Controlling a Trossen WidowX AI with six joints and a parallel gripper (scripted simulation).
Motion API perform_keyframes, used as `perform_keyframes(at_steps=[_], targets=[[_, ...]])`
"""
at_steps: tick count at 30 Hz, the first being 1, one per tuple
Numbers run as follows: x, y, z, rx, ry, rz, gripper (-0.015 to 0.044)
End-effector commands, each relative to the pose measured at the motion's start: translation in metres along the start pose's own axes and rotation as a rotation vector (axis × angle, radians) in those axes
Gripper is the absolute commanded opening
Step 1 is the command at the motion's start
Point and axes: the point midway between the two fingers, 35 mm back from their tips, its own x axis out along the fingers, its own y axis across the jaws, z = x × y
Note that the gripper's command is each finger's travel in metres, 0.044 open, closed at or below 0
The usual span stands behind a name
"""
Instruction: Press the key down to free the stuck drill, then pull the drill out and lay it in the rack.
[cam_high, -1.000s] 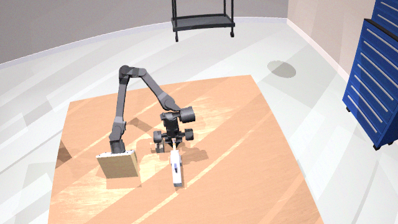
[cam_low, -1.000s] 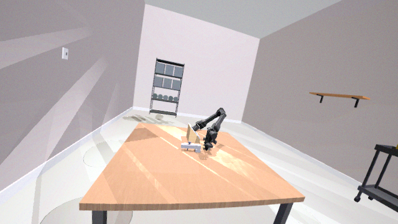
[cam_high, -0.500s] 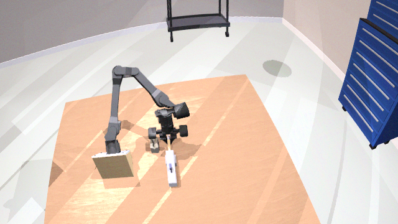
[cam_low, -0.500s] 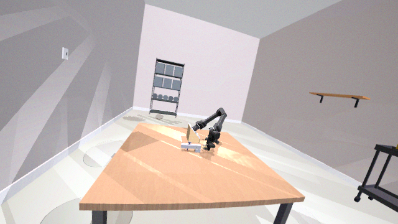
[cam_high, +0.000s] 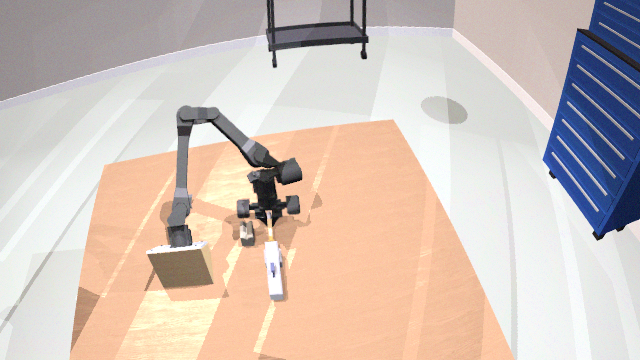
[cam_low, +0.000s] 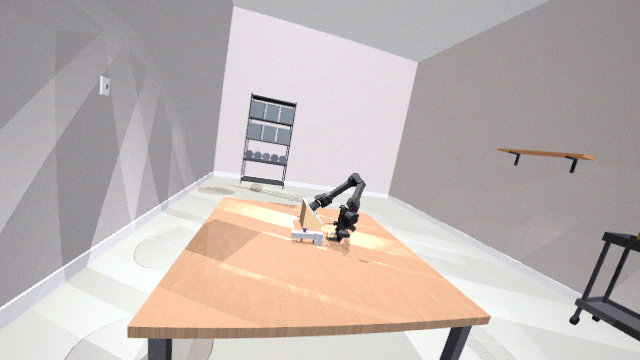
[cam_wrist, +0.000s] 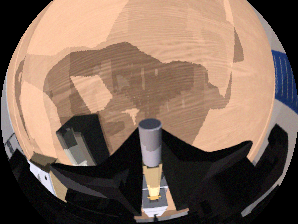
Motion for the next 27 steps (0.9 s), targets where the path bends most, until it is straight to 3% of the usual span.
perform_keyframes(at_steps=[1,27], targets=[[-0.002,-0.002,0.007,0.0,0.004,-0.008,0.0],[-0.012,0.002,0.016,0.0,0.004,-0.008,0.0]])
